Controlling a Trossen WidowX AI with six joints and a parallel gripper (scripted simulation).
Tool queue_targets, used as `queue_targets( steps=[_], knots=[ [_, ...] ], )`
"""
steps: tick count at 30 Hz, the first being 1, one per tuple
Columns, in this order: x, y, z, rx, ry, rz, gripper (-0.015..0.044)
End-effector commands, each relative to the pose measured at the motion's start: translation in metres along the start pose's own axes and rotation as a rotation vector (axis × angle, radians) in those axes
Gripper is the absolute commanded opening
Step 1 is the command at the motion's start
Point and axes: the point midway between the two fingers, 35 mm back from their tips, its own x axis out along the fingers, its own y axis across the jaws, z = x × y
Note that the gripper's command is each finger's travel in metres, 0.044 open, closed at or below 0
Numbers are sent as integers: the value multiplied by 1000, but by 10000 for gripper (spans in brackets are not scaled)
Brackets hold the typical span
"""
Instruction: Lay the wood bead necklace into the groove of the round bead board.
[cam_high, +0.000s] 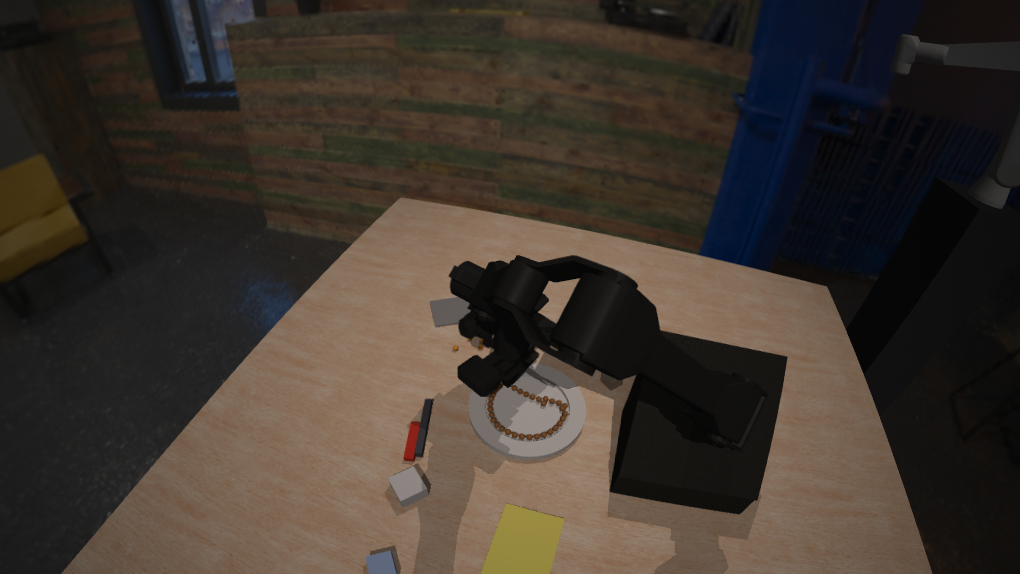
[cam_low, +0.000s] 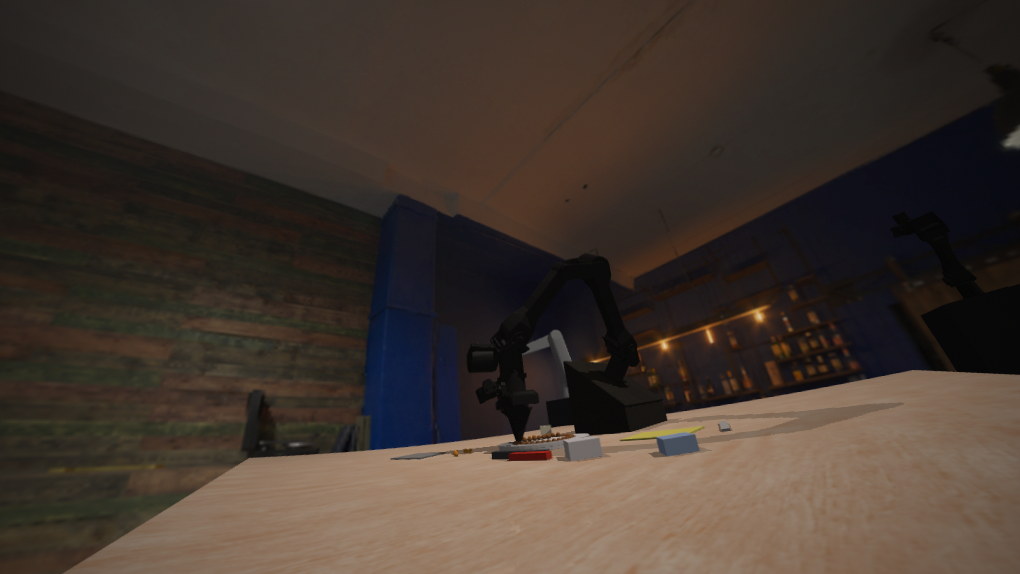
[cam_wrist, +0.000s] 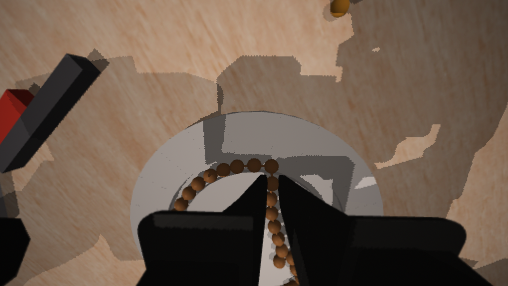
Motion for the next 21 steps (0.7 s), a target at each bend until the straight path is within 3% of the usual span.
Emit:
queue_targets(
  steps=[1,21],
  knots=[
    [0,0,0,0,0,0,0],
    [-4,0,-1,3,3,2,0]
  ],
)
